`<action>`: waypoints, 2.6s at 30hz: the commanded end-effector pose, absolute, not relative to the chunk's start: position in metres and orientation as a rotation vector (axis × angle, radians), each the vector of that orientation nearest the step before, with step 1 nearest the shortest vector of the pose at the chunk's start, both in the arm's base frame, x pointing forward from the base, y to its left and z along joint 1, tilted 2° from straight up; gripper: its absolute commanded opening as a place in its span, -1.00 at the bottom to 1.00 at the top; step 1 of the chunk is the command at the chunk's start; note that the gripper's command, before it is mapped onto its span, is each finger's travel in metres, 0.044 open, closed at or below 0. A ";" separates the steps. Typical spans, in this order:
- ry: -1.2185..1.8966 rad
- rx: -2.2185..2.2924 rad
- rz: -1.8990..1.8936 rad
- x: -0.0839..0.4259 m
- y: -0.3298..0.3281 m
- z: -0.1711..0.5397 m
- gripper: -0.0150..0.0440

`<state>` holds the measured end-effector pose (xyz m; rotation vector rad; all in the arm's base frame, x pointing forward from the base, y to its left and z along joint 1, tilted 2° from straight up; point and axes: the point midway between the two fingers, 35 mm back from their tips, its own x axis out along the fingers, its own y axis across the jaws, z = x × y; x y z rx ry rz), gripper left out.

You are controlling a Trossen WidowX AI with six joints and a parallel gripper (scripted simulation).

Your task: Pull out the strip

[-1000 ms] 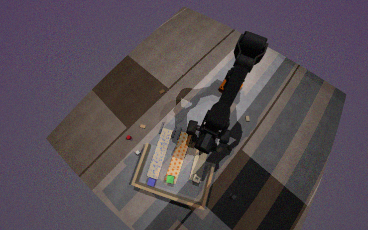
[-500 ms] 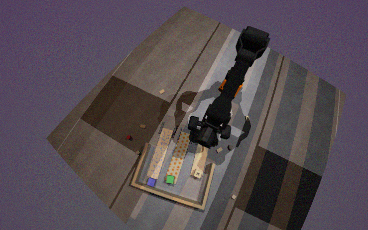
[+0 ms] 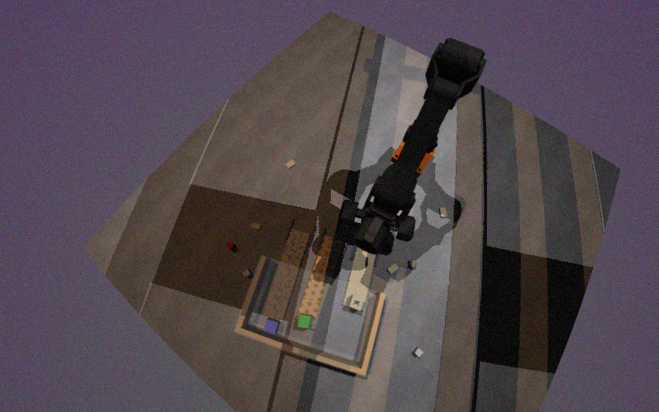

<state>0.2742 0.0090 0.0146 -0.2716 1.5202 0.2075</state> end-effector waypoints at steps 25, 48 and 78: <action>1.558 -0.270 0.211 0.227 -0.004 0.008 -0.49; 1.560 -0.271 0.211 0.198 -0.012 0.008 -0.49; 1.562 -0.271 0.211 0.180 -0.017 0.008 -0.49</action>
